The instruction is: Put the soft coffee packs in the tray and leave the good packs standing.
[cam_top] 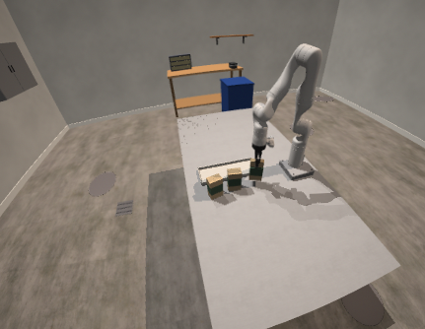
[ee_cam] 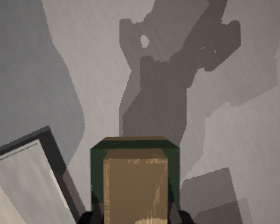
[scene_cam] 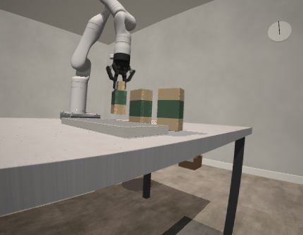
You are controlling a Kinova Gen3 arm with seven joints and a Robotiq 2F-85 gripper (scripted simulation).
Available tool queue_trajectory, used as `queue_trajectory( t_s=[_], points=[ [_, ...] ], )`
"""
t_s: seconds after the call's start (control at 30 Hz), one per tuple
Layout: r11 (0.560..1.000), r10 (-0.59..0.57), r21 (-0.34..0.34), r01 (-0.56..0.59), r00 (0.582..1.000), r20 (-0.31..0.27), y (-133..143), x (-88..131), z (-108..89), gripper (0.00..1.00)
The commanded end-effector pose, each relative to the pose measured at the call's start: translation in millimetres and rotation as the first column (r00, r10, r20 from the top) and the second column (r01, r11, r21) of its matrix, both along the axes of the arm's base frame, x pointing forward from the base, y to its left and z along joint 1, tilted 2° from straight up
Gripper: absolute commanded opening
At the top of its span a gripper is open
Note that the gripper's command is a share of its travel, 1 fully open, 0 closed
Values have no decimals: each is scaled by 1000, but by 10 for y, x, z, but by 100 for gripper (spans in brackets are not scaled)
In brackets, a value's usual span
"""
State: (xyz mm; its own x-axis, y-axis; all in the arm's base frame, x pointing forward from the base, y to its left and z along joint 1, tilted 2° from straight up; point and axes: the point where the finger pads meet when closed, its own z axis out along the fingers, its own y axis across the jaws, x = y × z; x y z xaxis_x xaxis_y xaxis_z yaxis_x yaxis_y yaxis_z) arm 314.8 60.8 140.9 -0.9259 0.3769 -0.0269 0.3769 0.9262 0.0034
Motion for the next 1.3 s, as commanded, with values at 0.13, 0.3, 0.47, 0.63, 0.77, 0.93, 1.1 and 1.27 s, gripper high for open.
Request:
queue_trajectory(
  t_s=[0.13,0.3,0.47,0.63,0.77,0.93,1.1,1.27],
  points=[
    [1000,6,8,-6,1000,11,34,18,95,27],
    [1000,6,8,-6,1000,11,34,18,95,27],
    [1000,6,8,-6,1000,11,34,18,95,27],
    [1000,6,8,-6,1000,11,31,18,95,27],
    [1000,6,8,-6,1000,11,8,19,95,27],
    [1000,6,8,-6,1000,11,-75,21,95,27],
    [1000,6,8,-6,1000,11,-159,23,95,27],
    [1000,6,8,-6,1000,11,-345,28,95,27]
  ],
)
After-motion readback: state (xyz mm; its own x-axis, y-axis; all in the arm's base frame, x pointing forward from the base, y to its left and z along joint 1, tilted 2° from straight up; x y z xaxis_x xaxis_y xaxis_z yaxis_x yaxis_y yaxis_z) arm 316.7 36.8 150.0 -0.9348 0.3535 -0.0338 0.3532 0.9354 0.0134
